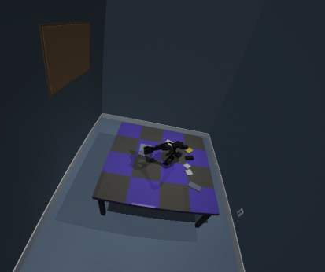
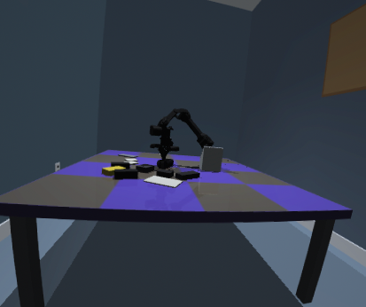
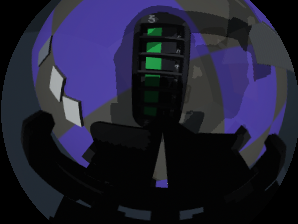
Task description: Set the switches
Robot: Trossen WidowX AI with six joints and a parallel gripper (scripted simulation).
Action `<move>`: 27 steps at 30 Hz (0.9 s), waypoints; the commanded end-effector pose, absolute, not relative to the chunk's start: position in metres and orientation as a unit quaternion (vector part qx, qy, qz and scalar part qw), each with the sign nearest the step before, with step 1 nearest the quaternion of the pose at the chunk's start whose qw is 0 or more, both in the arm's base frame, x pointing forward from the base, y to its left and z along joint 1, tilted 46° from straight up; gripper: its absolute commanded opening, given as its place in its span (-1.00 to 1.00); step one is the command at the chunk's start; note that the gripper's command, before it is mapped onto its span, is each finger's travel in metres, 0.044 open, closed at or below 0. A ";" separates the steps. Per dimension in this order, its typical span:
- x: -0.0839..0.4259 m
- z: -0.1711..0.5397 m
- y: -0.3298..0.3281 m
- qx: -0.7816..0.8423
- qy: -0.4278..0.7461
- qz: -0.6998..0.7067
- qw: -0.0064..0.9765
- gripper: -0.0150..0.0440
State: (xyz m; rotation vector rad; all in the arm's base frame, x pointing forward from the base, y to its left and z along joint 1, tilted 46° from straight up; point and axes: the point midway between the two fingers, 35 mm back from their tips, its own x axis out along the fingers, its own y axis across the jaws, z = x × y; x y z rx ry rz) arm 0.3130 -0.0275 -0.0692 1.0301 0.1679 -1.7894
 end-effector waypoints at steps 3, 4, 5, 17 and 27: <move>0.310 -0.074 -0.032 0.422 0.073 -0.743 0.515 -0.49; 0.310 -0.074 -0.033 0.422 0.073 -0.743 0.515 -0.49; 0.310 -0.076 -0.034 0.422 0.073 -0.743 0.515 -0.49; 0.309 -0.078 -0.037 0.422 0.073 -0.743 0.515 -0.49; 0.309 -0.078 -0.037 0.422 0.073 -0.743 0.515 -0.49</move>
